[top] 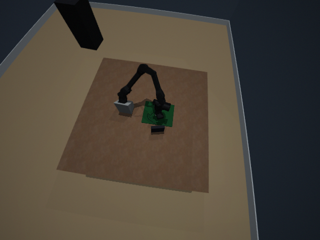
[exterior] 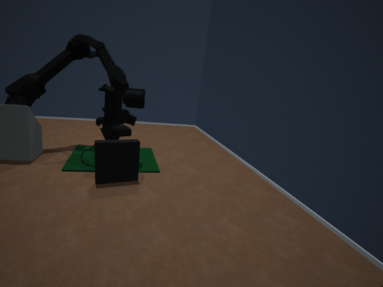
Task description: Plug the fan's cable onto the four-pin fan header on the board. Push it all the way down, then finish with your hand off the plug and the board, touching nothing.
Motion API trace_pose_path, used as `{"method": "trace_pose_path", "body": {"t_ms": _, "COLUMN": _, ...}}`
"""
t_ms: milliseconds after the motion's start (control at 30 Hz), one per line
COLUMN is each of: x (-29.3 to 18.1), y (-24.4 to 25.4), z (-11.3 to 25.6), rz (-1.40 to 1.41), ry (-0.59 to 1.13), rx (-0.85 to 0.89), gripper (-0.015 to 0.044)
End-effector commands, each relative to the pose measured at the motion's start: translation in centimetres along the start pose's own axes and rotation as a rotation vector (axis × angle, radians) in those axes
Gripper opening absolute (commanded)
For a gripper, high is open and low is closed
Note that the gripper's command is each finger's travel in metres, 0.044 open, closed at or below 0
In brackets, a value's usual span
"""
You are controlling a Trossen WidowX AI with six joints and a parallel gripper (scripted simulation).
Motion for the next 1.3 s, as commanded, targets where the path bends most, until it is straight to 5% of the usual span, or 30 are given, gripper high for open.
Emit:
{"method": "trace_pose_path", "body": {"t_ms": 0, "x": -0.1, "y": 0.0, "z": -0.3, "rz": -0.006, "ry": 0.000, "rx": 0.004, "gripper": 0.0000}}
{"method": "trace_pose_path", "body": {"t_ms": 900, "x": -0.1, "y": 0.0, "z": -1.8, "rz": -0.006, "ry": 0.000, "rx": 0.005, "gripper": 0.0000}}
{"method": "trace_pose_path", "body": {"t_ms": 1267, "x": -0.1, "y": 0.0, "z": -1.4, "rz": -0.003, "ry": -0.004, "rx": 0.001, "gripper": 0.0260}}
Point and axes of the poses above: the point midway between the two fingers, 35 mm back from their tips, its own z axis back along the fingers, its own y axis across the jaws, x = y × z, the point moved 10 cm from there along z, back along the fingers, and after that the axes turned 1 degree about z, right-handed, at the moved point
